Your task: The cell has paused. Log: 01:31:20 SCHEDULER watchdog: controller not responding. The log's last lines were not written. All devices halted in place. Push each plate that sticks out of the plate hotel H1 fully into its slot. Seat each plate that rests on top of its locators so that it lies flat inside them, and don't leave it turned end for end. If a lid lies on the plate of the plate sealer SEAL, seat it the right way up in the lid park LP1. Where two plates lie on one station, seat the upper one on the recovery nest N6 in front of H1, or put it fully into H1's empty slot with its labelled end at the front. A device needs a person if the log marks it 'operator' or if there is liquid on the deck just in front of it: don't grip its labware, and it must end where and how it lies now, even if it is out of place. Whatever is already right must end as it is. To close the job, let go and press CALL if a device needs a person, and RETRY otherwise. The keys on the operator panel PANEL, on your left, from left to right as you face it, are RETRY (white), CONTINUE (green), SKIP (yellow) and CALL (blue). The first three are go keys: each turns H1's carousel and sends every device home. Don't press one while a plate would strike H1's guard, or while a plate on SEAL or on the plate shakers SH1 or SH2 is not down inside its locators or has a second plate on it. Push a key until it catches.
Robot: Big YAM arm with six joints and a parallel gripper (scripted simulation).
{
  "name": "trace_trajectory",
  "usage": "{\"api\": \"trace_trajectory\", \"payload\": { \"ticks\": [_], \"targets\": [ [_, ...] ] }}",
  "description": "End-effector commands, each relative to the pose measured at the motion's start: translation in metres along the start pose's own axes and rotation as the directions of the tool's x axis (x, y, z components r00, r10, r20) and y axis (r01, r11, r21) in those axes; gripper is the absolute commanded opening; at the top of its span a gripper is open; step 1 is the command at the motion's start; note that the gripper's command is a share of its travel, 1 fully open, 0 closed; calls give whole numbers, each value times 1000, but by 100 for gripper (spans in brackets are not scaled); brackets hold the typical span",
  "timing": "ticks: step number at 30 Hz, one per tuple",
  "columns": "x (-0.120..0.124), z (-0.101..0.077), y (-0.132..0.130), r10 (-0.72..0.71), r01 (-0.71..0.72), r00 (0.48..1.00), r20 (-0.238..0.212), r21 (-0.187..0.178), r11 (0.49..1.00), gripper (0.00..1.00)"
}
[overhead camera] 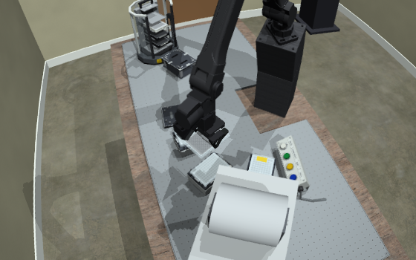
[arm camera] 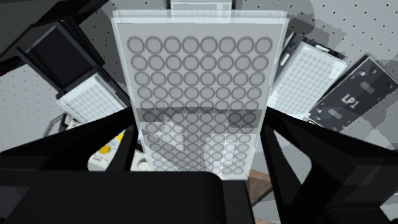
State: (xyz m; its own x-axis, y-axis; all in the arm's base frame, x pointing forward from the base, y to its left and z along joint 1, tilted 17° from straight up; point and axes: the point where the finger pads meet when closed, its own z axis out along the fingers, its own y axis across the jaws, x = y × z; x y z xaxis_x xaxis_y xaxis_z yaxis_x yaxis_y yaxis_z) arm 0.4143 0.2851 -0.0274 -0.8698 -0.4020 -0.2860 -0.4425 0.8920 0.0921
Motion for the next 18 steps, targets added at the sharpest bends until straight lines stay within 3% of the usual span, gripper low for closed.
{"api": "trace_trajectory", "payload": {
  "ticks": [1,18],
  "targets": [
    [3,-12,-7,1,-1,1000,-5,1,1000,84],
    [3,-52,-7,1,-1,1000,-4,1,1000,84]
  ]
}}
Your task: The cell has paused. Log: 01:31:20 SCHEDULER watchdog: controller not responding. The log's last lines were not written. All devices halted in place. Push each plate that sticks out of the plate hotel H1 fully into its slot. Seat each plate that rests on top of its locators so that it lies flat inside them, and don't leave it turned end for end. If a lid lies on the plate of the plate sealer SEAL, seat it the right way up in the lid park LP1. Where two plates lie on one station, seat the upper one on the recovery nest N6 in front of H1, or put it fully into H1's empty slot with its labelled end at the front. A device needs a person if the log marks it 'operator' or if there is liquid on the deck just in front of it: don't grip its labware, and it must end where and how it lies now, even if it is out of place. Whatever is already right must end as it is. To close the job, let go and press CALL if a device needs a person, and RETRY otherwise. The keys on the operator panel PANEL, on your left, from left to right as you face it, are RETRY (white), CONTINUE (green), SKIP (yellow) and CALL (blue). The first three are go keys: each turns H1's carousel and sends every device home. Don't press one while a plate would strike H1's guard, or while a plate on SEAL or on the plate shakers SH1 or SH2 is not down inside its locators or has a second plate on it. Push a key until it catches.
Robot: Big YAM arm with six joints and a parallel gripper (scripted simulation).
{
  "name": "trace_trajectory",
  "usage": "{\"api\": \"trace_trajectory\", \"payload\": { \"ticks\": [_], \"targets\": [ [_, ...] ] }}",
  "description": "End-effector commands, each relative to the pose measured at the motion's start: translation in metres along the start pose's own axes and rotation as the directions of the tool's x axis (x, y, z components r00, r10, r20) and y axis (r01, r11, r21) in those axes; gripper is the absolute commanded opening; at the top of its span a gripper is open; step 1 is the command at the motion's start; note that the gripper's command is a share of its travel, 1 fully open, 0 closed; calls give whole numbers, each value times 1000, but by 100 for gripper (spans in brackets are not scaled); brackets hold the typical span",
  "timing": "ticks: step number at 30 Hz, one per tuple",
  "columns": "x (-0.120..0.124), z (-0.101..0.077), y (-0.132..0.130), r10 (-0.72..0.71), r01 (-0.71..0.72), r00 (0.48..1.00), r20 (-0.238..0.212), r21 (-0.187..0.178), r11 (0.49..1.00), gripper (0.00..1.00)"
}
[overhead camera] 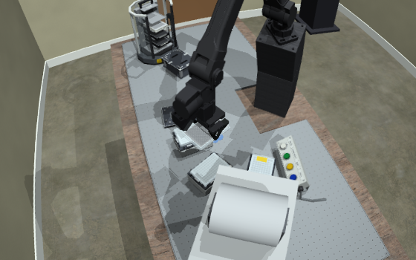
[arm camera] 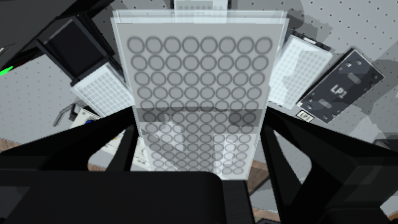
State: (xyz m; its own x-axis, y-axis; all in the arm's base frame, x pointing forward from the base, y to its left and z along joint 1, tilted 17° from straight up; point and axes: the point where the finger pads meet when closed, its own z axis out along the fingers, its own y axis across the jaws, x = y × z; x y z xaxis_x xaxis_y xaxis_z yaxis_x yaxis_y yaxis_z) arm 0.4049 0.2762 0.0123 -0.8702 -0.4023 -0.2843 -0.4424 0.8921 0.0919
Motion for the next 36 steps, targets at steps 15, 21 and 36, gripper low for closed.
{"api": "trace_trajectory", "payload": {
  "ticks": [15,21,36],
  "targets": [
    [9,-6,-7,1,0,1000,-30,4,1000,84],
    [9,-6,-7,1,0,1000,-30,4,1000,84],
    [9,-6,-7,1,0,1000,-30,4,1000,84]
  ]
}}
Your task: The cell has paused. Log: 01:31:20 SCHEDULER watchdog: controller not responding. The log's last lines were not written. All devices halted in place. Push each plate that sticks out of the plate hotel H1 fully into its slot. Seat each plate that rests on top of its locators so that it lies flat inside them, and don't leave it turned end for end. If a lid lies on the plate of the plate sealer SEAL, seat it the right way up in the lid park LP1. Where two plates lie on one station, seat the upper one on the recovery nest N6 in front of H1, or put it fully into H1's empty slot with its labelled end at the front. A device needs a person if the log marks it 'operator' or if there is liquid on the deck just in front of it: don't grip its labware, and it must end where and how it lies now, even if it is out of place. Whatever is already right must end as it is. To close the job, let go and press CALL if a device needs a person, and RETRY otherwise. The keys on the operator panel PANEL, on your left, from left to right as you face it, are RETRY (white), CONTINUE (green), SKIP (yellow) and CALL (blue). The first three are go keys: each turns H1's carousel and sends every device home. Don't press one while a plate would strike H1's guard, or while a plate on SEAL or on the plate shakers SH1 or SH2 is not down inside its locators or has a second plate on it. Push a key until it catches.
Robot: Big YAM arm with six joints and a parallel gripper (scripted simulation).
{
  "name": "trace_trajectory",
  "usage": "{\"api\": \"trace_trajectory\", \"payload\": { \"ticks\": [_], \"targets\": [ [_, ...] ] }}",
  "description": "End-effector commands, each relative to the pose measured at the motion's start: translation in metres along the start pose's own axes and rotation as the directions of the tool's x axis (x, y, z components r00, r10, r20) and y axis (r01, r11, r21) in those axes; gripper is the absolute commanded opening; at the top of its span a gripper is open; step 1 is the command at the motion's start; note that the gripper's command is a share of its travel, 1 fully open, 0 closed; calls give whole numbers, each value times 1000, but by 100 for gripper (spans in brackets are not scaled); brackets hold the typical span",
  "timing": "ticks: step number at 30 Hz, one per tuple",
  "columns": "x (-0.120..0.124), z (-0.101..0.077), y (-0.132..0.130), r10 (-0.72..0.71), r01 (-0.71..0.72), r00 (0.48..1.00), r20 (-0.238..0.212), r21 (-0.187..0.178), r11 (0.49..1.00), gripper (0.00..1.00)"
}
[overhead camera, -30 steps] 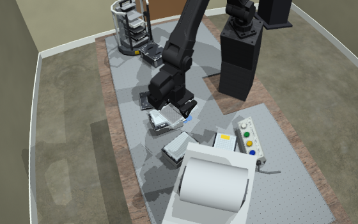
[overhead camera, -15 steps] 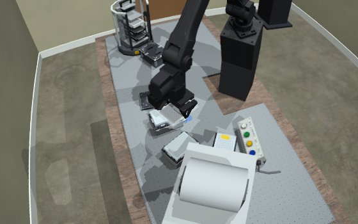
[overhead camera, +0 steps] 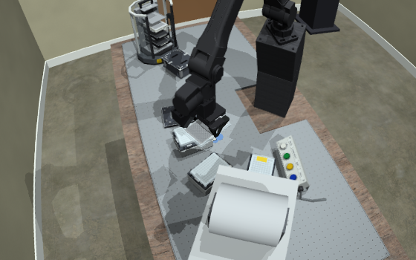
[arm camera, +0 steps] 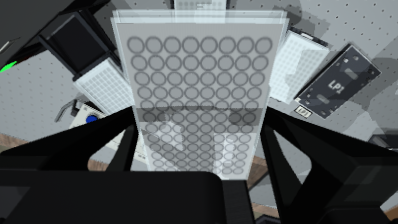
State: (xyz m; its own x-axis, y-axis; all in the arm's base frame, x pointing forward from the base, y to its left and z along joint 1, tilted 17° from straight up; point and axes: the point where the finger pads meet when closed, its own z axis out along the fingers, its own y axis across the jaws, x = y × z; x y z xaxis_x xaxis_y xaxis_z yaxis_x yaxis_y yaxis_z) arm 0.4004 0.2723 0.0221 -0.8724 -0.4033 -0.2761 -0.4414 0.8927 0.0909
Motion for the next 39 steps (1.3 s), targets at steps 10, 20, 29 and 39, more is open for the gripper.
{"api": "trace_trajectory", "payload": {
  "ticks": [10,20,29,39],
  "targets": [
    [6,5,-11,57,-57,998,-21,3,998,84],
    [5,7,-37,258,-257,966,-20,6,966,84],
    [4,7,-61,237,-237,971,-23,6,972,84],
    [-18,-1,-94,234,-234,972,7,0,972,84]
  ]
}}
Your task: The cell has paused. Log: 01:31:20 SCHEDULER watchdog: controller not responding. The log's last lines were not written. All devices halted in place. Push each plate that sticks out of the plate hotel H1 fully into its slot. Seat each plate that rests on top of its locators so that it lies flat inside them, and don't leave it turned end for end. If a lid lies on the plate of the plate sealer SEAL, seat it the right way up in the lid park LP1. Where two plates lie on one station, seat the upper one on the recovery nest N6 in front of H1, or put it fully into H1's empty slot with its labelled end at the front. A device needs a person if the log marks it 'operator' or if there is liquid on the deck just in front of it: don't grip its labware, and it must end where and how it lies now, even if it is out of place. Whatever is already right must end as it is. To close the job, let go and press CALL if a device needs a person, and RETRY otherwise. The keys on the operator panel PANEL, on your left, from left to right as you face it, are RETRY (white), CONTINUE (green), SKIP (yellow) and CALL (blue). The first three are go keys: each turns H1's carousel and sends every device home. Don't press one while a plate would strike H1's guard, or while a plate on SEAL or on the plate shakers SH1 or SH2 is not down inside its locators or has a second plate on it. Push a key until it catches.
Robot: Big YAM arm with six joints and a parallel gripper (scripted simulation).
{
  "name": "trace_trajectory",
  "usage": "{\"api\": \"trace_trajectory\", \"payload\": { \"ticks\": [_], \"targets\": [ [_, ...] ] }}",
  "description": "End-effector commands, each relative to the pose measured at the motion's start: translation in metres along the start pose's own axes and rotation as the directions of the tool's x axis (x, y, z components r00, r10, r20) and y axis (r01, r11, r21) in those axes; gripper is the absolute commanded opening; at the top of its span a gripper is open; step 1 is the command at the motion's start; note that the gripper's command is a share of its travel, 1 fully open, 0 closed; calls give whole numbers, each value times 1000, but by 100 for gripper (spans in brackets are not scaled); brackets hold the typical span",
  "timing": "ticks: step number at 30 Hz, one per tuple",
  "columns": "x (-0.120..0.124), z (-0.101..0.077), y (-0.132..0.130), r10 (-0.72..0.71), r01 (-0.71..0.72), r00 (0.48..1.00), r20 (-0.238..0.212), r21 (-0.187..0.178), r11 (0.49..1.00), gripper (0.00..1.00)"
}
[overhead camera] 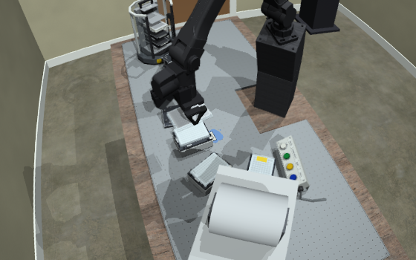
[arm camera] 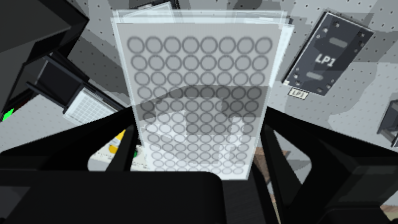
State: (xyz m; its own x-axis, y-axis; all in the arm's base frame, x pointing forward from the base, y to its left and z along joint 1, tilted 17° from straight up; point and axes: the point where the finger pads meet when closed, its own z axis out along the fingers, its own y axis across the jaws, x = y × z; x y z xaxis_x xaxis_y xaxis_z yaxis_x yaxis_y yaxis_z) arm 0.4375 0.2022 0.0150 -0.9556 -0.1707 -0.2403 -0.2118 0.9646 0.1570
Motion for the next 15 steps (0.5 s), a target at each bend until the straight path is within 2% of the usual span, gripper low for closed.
{"api": "trace_trajectory", "payload": {
  "ticks": [1,15],
  "targets": [
    [-20,-2,-14,-14,14,1000,12,0,1000,84],
    [-33,-2,-53,-14,14,1000,13,1,1000,84]
  ]
}}
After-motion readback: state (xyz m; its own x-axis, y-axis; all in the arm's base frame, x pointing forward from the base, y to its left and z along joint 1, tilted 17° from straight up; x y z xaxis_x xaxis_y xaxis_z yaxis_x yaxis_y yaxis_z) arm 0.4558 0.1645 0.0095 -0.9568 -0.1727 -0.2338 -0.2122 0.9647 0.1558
